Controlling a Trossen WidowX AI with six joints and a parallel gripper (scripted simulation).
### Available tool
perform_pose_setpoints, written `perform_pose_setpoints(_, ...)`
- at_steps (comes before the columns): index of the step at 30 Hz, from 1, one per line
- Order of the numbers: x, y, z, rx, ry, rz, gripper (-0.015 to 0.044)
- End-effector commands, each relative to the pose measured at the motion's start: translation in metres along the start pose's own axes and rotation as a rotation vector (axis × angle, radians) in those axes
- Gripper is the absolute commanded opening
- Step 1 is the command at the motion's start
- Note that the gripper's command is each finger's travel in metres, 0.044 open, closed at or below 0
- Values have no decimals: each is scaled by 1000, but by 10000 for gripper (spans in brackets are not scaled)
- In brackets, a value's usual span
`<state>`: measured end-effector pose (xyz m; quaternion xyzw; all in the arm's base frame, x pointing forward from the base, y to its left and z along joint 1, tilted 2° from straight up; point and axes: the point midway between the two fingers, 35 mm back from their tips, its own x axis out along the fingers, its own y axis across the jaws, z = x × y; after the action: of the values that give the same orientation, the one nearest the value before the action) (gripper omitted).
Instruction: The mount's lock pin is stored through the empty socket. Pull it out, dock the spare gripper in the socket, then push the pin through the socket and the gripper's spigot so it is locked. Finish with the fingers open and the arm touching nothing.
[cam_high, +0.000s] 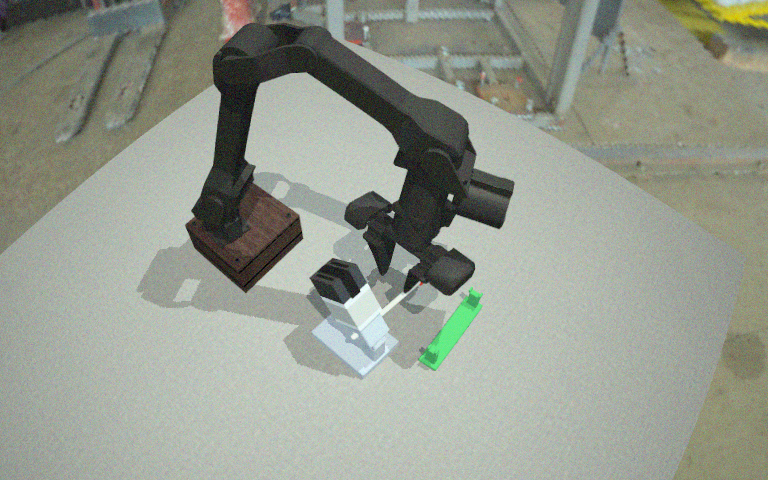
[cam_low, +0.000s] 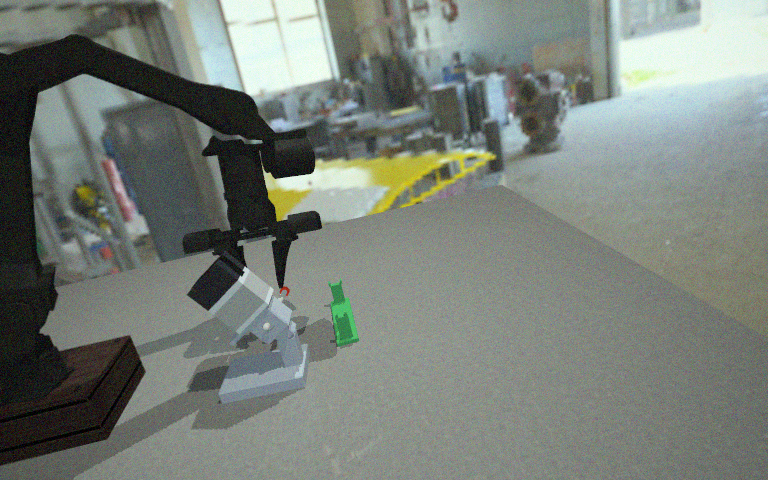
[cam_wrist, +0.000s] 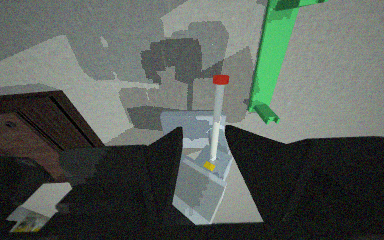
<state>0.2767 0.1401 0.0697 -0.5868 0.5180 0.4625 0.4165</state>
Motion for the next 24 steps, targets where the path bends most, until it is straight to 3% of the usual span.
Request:
perform_pose_setpoints(1, -10, 0, 4, 1, -2, -1, 200)
perform_pose_setpoints(21, -42, 6, 17, -10, 15, 15, 200)
perform_pose_setpoints(24, -34, 6, 13, -12, 18, 17, 279)
